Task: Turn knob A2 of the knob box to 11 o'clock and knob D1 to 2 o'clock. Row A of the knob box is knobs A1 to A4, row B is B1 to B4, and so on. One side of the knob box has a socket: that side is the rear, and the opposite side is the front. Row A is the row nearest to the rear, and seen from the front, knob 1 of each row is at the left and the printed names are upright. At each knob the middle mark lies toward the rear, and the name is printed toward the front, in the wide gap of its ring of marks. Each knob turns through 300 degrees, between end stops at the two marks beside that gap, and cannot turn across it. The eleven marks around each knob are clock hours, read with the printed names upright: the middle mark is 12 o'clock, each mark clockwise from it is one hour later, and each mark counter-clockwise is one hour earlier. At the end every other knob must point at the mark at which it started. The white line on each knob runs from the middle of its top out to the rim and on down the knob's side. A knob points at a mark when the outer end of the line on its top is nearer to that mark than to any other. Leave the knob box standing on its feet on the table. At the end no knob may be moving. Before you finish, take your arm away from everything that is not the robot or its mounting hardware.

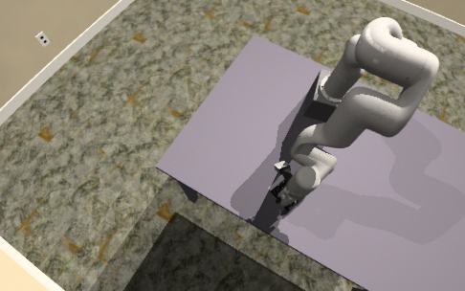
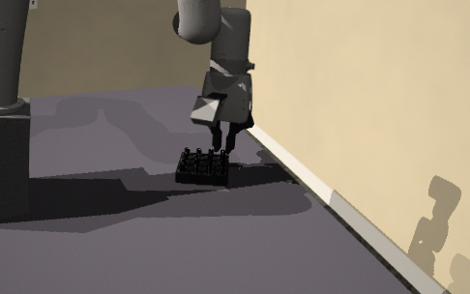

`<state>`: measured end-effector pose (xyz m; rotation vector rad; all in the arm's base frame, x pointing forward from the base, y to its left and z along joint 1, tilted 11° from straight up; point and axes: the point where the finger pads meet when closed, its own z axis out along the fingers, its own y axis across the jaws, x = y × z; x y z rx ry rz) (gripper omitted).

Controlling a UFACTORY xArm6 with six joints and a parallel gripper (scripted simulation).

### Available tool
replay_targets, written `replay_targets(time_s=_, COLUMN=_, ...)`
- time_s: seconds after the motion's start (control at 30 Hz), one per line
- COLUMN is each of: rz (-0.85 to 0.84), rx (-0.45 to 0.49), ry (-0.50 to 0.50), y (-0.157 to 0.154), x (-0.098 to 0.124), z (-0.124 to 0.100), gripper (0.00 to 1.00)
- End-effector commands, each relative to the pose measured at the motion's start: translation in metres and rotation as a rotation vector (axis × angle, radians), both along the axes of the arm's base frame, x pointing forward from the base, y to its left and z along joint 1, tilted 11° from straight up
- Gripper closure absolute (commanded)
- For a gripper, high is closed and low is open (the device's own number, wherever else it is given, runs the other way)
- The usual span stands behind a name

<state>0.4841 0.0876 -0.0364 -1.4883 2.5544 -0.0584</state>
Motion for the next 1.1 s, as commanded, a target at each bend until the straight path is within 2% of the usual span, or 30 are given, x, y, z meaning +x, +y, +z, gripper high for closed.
replay_targets(time_s=0.0, rz=0.000, rx=0.001, ry=-0.003, y=0.0005, x=0.0020, z=-0.0027, gripper=0.81)
replay_targets(time_s=1.07, rz=0.000, rx=0.001, ry=-0.003, y=0.0007, x=0.0026, z=-0.0057, gripper=0.81)
